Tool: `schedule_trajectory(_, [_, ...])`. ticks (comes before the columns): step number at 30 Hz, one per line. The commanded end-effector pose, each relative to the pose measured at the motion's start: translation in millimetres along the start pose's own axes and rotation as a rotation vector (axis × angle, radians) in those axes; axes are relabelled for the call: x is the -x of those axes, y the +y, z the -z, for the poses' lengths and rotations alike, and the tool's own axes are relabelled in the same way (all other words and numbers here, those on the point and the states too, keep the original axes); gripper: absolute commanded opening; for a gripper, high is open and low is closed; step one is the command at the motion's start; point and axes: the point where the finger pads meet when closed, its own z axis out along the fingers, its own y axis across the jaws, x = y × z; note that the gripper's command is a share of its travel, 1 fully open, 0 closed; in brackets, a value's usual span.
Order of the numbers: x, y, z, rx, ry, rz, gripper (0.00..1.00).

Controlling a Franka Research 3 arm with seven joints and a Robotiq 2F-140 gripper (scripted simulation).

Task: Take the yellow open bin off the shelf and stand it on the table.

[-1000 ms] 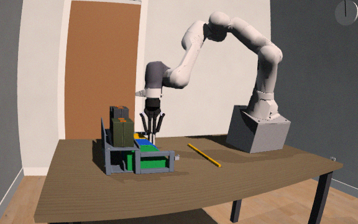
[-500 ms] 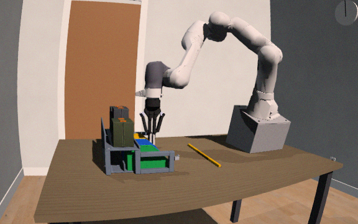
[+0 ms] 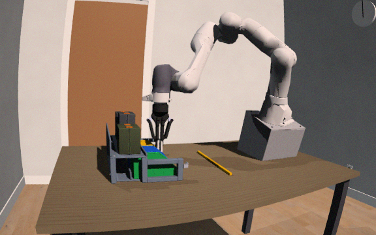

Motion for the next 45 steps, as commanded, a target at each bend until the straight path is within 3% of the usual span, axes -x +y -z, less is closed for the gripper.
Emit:
schedule_trajectory(1, [0.0,-0.1,0.1,0.0,0.0,0.0,0.0])
schedule_trajectory(40, [0.2,1.0,14.3,0.0,0.0,-0.003,0.0])
schedule_trajectory(45, [-0.1,-0.3,23.8,-0.002,0.0,-0.005,0.0])
